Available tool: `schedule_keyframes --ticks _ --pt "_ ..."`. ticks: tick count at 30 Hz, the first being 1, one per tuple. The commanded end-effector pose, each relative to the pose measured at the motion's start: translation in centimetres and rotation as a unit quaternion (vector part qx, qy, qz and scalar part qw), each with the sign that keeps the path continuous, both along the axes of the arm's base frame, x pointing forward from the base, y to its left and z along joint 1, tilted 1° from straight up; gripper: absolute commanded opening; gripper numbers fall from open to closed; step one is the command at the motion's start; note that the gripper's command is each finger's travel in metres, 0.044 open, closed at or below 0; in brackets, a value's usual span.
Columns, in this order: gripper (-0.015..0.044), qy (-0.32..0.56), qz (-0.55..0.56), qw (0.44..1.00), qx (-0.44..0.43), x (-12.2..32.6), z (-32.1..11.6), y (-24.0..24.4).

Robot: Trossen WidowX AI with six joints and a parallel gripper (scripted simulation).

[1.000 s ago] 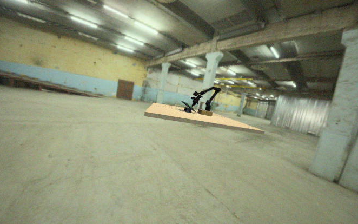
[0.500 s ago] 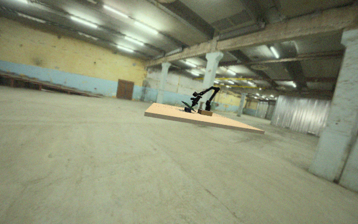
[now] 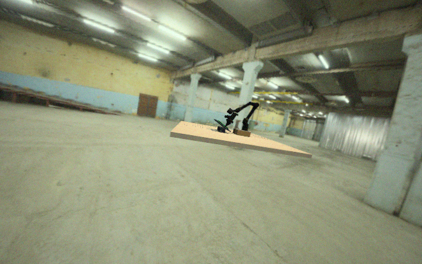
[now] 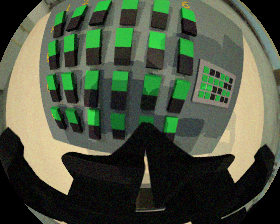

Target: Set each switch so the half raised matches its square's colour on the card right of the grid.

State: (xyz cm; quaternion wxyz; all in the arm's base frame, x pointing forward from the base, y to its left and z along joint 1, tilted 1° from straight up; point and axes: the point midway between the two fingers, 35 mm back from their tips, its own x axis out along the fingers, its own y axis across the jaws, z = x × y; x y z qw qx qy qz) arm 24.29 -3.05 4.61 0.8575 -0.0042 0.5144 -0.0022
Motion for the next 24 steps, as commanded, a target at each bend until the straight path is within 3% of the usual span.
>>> schedule_keyframes --ticks 1,24 --pt "0.0000 0.001 -0.002 1.000 0.000 0.01 -0.08 -0.04" --pt "0.0000 0.001 -0.002 1.000 0.000 0.16 -0.35 -0.05"
